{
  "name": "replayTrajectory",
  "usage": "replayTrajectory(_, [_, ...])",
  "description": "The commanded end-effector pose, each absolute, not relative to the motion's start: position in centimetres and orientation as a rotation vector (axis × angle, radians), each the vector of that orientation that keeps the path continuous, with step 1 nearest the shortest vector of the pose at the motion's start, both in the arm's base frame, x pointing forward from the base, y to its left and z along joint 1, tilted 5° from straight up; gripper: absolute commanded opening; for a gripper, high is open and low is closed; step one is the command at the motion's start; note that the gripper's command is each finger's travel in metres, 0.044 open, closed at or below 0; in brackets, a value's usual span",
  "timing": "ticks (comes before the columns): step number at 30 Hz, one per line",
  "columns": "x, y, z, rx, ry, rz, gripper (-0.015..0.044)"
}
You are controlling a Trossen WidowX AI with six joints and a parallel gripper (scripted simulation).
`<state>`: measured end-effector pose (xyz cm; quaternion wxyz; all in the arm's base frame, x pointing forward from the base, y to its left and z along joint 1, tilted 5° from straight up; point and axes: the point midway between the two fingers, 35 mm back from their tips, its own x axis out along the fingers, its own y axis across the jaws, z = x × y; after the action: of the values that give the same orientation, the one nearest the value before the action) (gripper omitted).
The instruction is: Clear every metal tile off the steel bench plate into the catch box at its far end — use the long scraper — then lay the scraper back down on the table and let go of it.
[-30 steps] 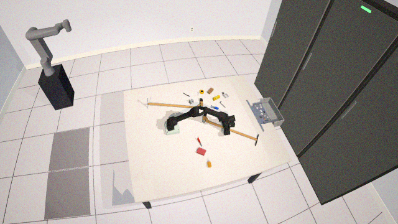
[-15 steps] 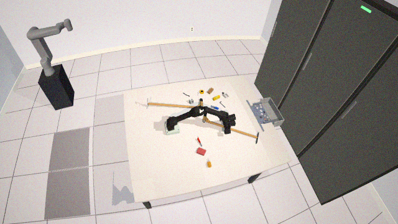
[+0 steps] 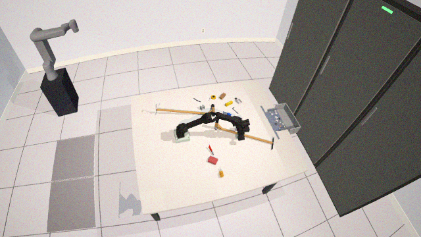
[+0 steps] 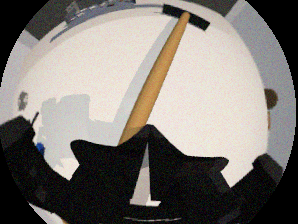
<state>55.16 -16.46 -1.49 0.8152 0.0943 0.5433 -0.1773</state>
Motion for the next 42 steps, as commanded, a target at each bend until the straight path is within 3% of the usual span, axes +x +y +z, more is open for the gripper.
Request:
replayTrajectory(1, [55.4,-15.8,-1.9,0.202,1.168,-0.373,0.0])
replayTrajectory(28, [56.9,-13.6,-2.1,0.203,1.166,-0.372,0.0])
replayTrajectory(42, [57.3,-14.2,3.4,0.203,1.106,-0.376,0.0])
